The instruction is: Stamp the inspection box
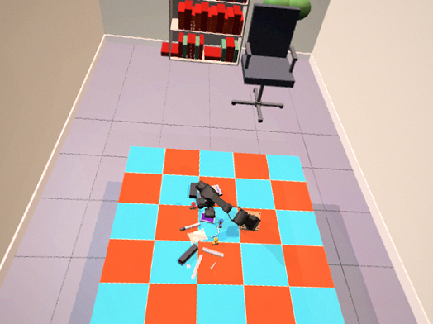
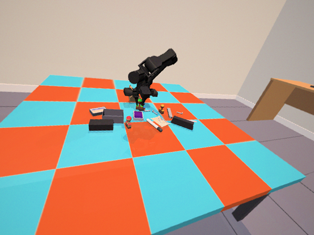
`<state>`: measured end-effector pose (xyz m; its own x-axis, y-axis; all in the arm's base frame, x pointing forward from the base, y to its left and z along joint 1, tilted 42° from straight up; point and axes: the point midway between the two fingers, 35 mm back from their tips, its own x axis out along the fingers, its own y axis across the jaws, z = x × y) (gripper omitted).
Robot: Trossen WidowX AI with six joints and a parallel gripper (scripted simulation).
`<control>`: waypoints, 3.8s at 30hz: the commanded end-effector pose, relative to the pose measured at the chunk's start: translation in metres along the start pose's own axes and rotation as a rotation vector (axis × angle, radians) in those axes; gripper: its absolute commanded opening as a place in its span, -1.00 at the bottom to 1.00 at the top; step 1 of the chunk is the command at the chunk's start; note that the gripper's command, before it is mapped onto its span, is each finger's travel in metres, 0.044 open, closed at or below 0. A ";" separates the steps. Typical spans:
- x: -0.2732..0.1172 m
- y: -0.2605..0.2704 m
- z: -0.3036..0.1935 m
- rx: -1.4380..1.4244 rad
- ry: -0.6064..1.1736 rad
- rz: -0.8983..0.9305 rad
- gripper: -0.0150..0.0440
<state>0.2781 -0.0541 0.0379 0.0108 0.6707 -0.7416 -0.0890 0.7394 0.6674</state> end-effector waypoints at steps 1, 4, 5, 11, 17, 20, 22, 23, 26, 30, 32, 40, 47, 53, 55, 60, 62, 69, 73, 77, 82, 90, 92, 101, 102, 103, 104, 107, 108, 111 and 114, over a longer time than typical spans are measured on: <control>-0.009 0.000 0.000 -0.003 -0.004 -0.006 -0.49; -0.014 0.000 0.000 -0.003 -0.003 -0.005 -0.49; -0.016 0.000 -0.001 -0.003 -0.003 -0.005 -0.49; -0.017 0.006 0.004 0.059 -0.004 -0.008 -0.49; -0.018 0.022 0.015 0.208 -0.006 -0.012 -0.49; -0.018 0.030 0.020 0.283 -0.007 -0.013 -0.49; -0.018 0.036 0.024 0.332 -0.008 -0.013 -0.49; -0.018 0.039 0.025 0.357 -0.008 -0.013 -0.49; -0.018 0.048 0.030 0.431 -0.009 -0.013 -0.49; -0.018 0.060 0.036 0.530 -0.010 -0.012 -0.49; -0.018 0.066 0.038 0.580 -0.011 -0.011 -0.49; -0.018 0.092 0.048 0.777 -0.011 -0.006 -0.49; -0.018 0.116 0.054 0.949 -0.009 0.001 -0.49; -0.017 0.135 0.057 1.079 -0.005 0.008 -0.49; -0.017 0.135 0.057 1.083 -0.004 0.008 -0.49; -0.016 0.135 0.058 1.083 -0.005 0.008 -0.49; -0.015 0.135 0.058 1.083 -0.005 0.007 -0.49; -0.010 0.135 0.058 1.083 -0.006 0.006 -0.49; -0.008 0.135 0.058 1.083 -0.006 0.006 -0.49; -0.005 0.135 0.059 1.083 -0.006 0.005 -0.49; -0.002 0.135 0.059 1.084 -0.007 0.004 -0.49; 0.004 0.135 0.059 1.084 -0.008 0.003 -0.49; 0.005 0.135 0.059 1.084 -0.008 0.003 -0.49; 0.011 0.135 0.059 1.084 -0.009 0.002 -0.49; 0.012 0.135 0.060 1.084 -0.009 0.002 -0.49; 0.012 0.135 0.060 1.084 -0.009 0.002 -0.49; 0.013 0.135 0.060 1.084 -0.009 0.002 -0.49; 0.015 0.135 0.060 1.084 -0.009 0.002 -0.49; 0.016 0.135 0.060 1.084 -0.009 0.002 -0.49; 0.018 0.135 0.060 1.084 -0.009 0.001 -0.49; 0.019 0.135 0.060 1.084 -0.010 0.001 -0.49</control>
<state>0.3254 0.0604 0.1184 0.0158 0.6664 -0.7454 0.8381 0.3977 0.3734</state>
